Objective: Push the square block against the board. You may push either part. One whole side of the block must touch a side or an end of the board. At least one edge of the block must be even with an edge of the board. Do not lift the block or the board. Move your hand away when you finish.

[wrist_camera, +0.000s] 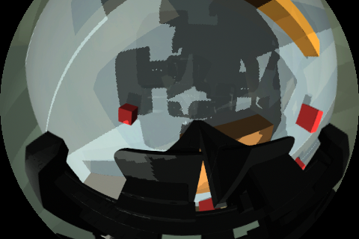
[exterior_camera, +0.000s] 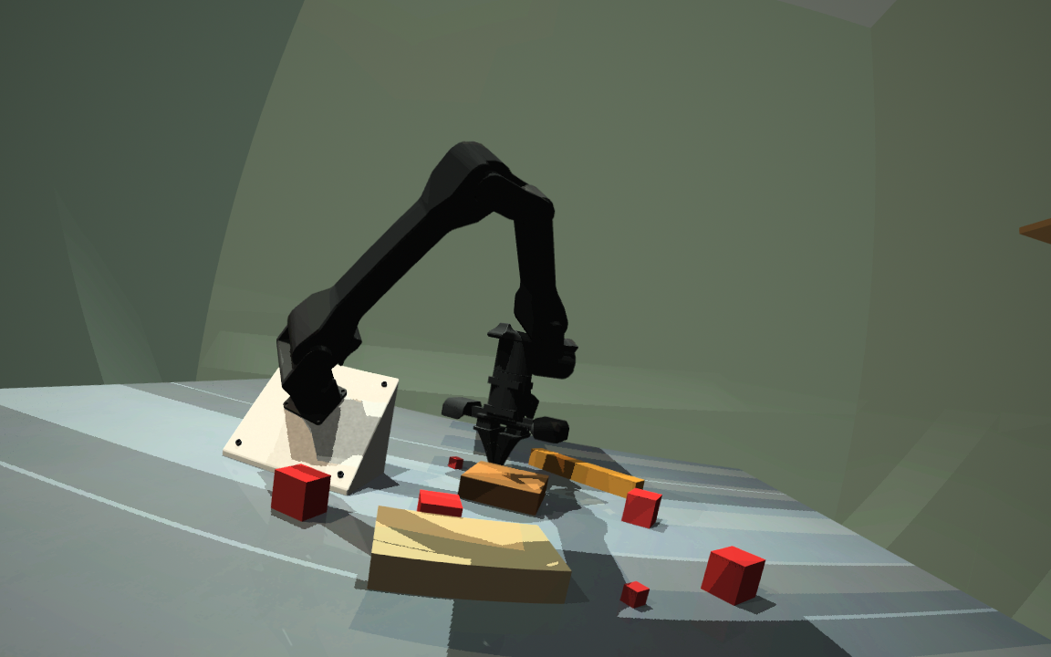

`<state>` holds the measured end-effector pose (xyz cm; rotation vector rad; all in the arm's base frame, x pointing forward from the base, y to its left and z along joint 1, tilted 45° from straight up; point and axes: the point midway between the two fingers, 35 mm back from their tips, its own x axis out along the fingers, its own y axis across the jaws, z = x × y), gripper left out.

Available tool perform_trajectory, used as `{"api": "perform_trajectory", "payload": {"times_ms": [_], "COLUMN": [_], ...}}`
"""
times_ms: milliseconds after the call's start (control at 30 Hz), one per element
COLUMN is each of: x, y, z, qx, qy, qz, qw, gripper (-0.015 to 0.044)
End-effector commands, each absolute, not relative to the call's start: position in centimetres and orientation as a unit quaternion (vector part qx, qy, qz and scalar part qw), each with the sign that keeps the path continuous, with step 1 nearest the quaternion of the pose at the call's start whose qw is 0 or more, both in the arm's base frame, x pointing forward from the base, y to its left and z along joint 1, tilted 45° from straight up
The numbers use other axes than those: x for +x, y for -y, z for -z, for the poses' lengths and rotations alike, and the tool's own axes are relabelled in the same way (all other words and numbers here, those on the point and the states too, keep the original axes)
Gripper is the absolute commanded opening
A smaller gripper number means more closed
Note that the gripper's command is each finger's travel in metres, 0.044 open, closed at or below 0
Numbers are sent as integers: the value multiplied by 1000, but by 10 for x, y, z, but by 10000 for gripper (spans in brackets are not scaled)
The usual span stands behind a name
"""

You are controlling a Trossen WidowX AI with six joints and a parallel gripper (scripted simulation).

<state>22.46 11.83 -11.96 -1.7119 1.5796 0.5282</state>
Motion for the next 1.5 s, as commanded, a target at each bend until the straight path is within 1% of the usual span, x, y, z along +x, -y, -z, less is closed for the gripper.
{"api": "perform_trajectory", "payload": {"times_ms": [0,300,1467], "x": [223,225,234], "y": [-108,-102,-140], "z": [114,108,145], "qx": [-668,-668,-668], "qy": [-618,-618,-618], "qz": [-204,-204,-203], "qw": [361,361,362], "gripper": [0,0,0]}}
